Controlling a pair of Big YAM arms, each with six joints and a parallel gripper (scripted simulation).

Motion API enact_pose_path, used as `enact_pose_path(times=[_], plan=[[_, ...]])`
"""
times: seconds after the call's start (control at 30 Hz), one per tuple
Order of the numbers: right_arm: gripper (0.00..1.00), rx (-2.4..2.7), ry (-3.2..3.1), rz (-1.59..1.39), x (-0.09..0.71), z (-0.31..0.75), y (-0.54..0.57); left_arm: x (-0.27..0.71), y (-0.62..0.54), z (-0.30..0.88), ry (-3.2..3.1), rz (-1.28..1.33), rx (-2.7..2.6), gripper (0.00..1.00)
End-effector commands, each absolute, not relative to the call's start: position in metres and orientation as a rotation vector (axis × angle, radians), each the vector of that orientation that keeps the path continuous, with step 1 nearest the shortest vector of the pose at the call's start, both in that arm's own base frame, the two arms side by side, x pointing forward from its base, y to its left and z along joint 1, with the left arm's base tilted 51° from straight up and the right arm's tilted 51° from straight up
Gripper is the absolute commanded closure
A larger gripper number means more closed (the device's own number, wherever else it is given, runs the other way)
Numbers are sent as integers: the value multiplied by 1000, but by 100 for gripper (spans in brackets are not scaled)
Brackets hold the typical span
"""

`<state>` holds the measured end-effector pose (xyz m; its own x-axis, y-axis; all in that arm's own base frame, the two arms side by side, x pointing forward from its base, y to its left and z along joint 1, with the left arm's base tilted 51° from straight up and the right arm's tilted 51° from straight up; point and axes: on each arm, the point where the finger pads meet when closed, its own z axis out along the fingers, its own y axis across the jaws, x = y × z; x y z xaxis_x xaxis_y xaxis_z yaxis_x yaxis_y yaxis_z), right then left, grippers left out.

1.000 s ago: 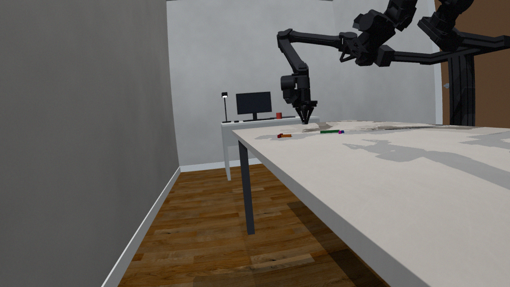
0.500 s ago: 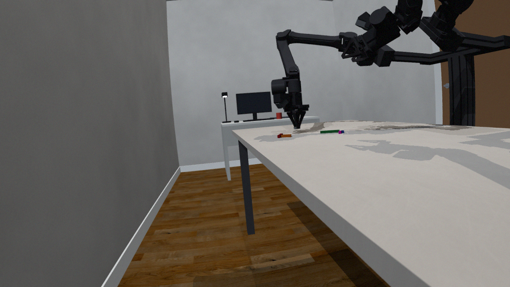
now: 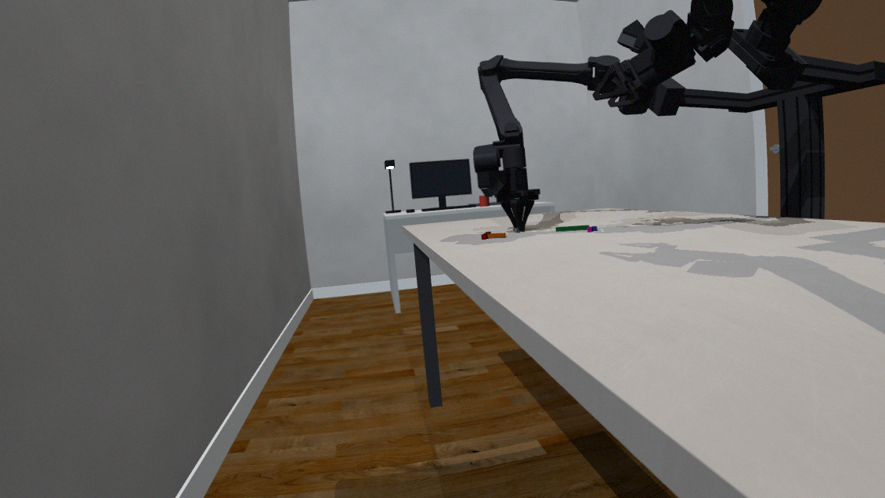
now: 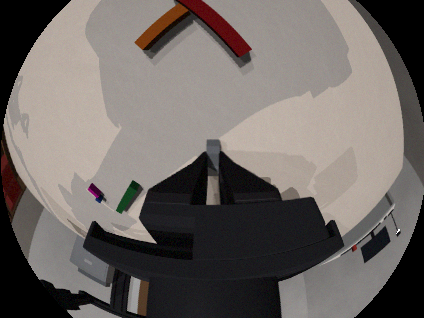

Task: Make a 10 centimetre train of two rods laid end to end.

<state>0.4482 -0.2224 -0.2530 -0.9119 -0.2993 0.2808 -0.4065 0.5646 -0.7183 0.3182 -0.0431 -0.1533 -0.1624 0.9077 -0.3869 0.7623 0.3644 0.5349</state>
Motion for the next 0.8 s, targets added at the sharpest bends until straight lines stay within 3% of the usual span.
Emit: enact_pose_path(times=[0.0, 0.77], plan=[[97, 592, -2677, 1290, 456, -247, -231, 313, -50, -148, 1952, 274, 1447, 0], [97, 613, -2664, 1274, 457, -244, -232, 315, -47, -149, 1964, 275, 1436, 0]])
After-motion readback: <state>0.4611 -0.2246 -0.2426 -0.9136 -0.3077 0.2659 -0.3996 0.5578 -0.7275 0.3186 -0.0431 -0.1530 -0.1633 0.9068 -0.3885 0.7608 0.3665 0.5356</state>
